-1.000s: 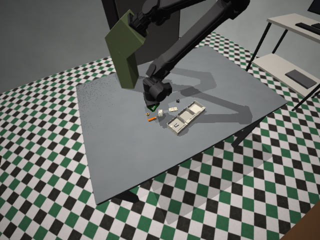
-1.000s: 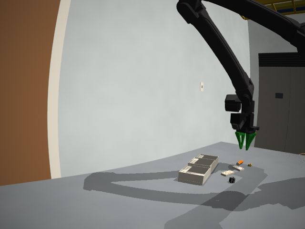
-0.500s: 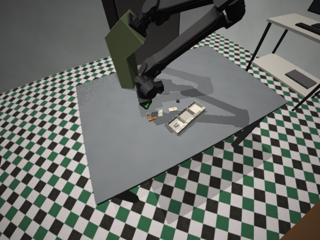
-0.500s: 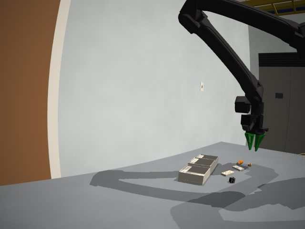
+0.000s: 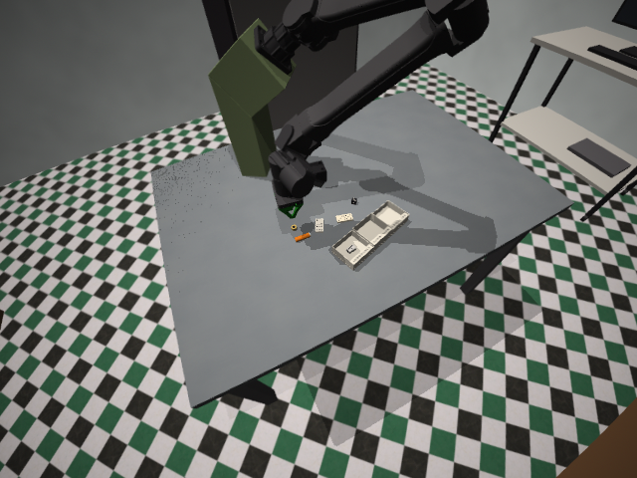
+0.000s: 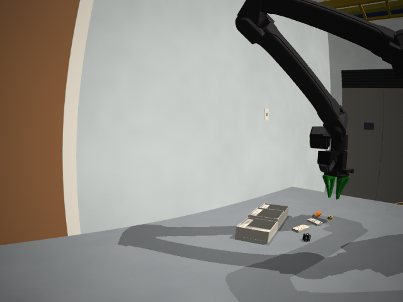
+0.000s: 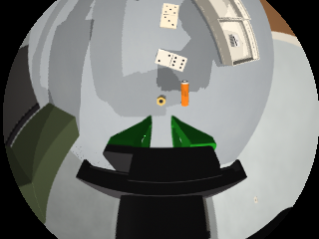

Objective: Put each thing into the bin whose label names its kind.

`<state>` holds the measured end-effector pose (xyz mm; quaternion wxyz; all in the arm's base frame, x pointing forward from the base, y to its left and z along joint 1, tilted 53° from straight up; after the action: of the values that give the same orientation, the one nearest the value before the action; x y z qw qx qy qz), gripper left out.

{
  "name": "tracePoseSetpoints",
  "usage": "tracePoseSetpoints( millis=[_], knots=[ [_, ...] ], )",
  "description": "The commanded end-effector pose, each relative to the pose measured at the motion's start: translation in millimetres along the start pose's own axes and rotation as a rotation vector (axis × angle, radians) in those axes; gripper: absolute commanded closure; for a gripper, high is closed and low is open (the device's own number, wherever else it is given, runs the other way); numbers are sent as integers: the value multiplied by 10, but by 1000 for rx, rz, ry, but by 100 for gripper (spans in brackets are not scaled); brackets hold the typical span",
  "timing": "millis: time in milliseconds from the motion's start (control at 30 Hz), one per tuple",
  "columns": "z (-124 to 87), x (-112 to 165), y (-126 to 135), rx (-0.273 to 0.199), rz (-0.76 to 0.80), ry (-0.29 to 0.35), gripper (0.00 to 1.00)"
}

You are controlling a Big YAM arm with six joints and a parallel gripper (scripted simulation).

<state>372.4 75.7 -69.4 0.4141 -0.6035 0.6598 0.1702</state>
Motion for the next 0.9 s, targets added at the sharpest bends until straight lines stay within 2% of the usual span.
tracePoseSetpoints(
  millis=[0, 267, 300, 667, 867],
  knots=[
    [-45, 70, 115, -5, 8, 7, 70],
    [-36, 65, 46, 4, 0, 5, 70],
    [79, 3, 29, -5, -2, -2, 70],
    [518, -1, 52, -5, -1, -2, 70],
    [588, 14, 19, -1, 3, -2, 70]
  ],
)
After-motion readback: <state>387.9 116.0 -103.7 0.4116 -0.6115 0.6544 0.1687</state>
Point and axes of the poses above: the point where the finger pads meet when closed, its own z axis out along the fingers, its own y axis across the jaws, x = y × z, the point moved 9 cm from there along -z, back along the fingers, and after that the axes turned 5 degrees about z, right-handed, at the moved point
